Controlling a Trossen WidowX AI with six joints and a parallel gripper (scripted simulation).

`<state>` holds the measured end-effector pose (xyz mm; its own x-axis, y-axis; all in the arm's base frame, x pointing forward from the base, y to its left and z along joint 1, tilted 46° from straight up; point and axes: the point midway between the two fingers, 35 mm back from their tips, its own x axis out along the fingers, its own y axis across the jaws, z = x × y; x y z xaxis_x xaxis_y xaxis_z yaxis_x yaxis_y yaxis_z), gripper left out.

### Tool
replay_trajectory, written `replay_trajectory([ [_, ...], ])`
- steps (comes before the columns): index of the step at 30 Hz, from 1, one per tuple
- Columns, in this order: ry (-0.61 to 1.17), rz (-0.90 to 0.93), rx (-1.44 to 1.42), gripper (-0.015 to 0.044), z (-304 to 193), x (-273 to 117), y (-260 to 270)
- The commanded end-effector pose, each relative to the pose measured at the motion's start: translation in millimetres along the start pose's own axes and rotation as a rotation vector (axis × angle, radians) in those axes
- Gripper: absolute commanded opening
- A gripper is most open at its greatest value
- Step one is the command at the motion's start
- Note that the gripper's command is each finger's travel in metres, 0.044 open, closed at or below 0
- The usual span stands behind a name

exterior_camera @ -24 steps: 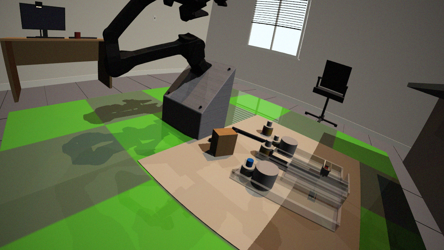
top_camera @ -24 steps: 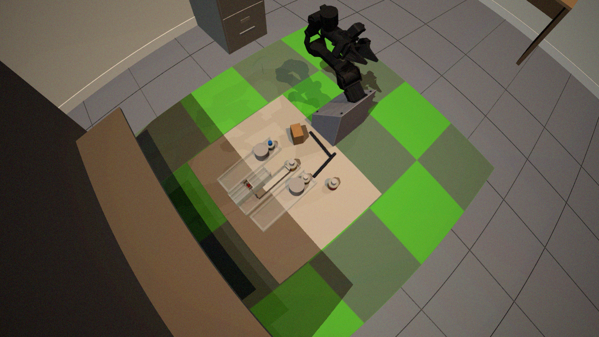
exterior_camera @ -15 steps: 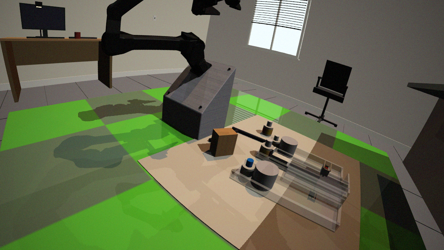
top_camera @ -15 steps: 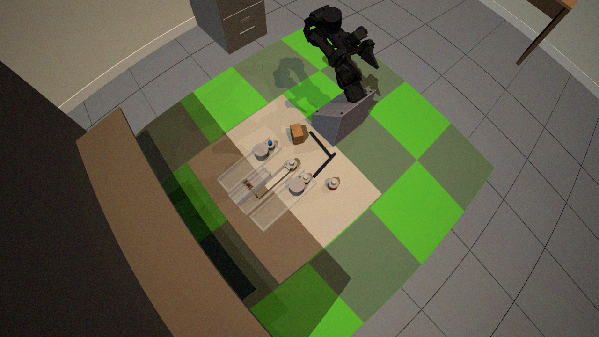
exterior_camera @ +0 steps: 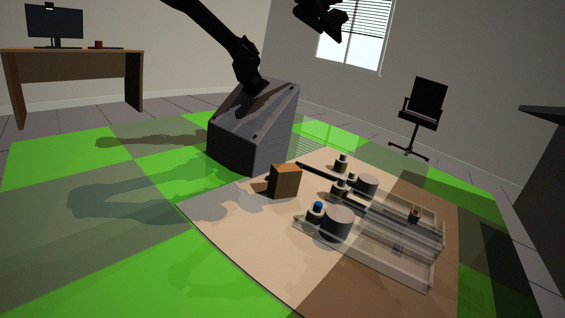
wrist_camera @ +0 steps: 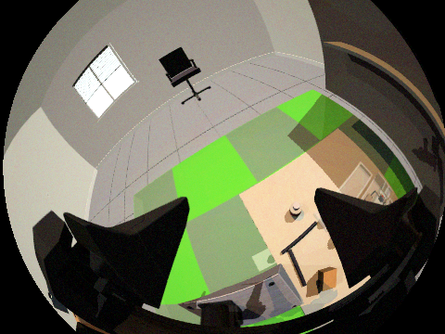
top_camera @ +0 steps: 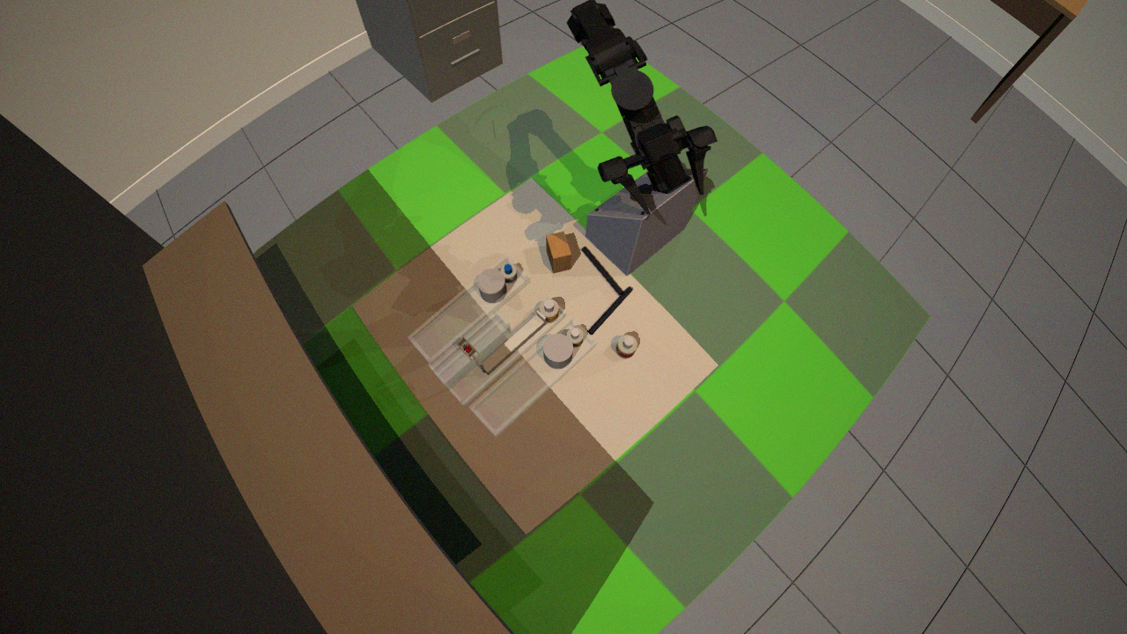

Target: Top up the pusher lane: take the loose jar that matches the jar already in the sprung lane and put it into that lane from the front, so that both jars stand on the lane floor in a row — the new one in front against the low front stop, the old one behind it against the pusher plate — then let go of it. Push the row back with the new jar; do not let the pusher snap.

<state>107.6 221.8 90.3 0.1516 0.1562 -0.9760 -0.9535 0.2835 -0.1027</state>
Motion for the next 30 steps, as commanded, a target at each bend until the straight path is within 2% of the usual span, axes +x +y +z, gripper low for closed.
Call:
replay_trajectory([
  [1,0.117,-0.09,0.193,0.044,2,32,-27],
  [13,0.405,-0.358,0.668,0.044,-29,145,-97],
  [23,0.605,-0.687,0.93,0.044,-101,231,-129],
  [30,0.628,-0.739,0.959,0.044,-114,241,-137],
])
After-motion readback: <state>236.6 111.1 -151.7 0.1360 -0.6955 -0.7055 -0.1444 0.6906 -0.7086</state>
